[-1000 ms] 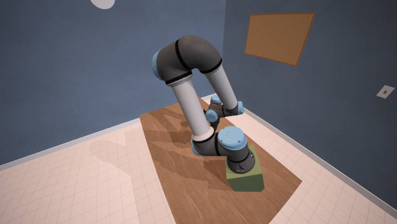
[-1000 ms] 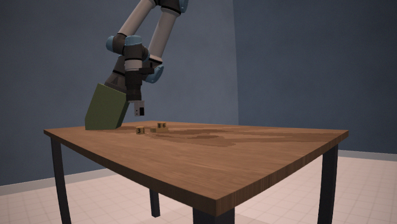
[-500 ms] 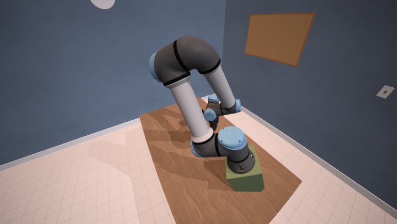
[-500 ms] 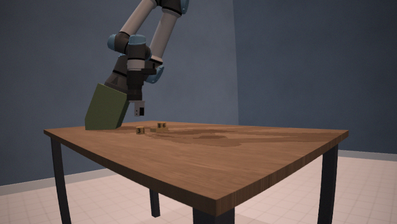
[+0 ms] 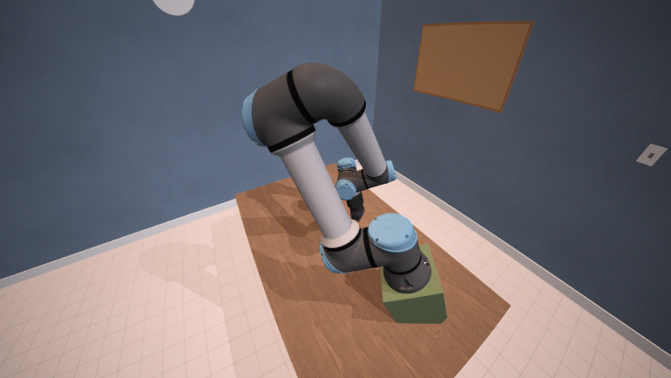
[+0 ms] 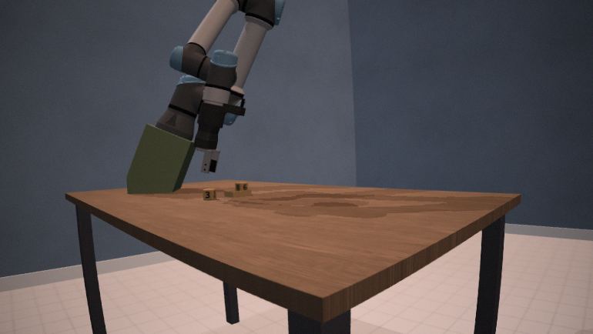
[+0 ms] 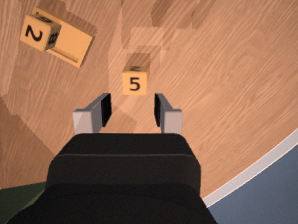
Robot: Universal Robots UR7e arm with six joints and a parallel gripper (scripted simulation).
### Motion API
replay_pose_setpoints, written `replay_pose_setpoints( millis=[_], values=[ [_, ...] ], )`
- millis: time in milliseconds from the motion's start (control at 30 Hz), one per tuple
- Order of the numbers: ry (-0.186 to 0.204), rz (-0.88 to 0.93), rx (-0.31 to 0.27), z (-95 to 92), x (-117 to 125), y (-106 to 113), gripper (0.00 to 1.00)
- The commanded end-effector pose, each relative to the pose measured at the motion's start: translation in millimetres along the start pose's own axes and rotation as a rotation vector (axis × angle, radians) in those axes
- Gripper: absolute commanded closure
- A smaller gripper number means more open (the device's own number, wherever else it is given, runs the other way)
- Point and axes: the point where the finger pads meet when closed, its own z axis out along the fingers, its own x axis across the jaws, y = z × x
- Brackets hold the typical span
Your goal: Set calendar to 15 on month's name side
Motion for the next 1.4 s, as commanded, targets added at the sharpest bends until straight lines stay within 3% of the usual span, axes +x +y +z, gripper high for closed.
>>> replay_pose_setpoints(
  millis=[0, 233, 467, 533, 700, 1100, 1367],
  values=[
    [0.002, 0.001, -0.008, -0.4, 0.2, 0.0, 0.13],
    [-0.003, 0.002, -0.038, 0.5, 0.1, 0.1, 0.13],
    [-0.009, 0.004, -0.171, 1.9, -0.2, -0.8, 0.13],
    [-0.009, 0.004, -0.171, 1.9, -0.2, -0.8, 0.13],
    [-0.001, 0.002, -0.251, 0.5, 0.1, -2.4, 0.13],
    [-0.001, 0.002, -0.294, 0.7, 0.1, -2.9, 0.13],
    [-0.006, 0.005, -0.457, 2.1, -0.1, -4.0, 0.13]
  ],
)
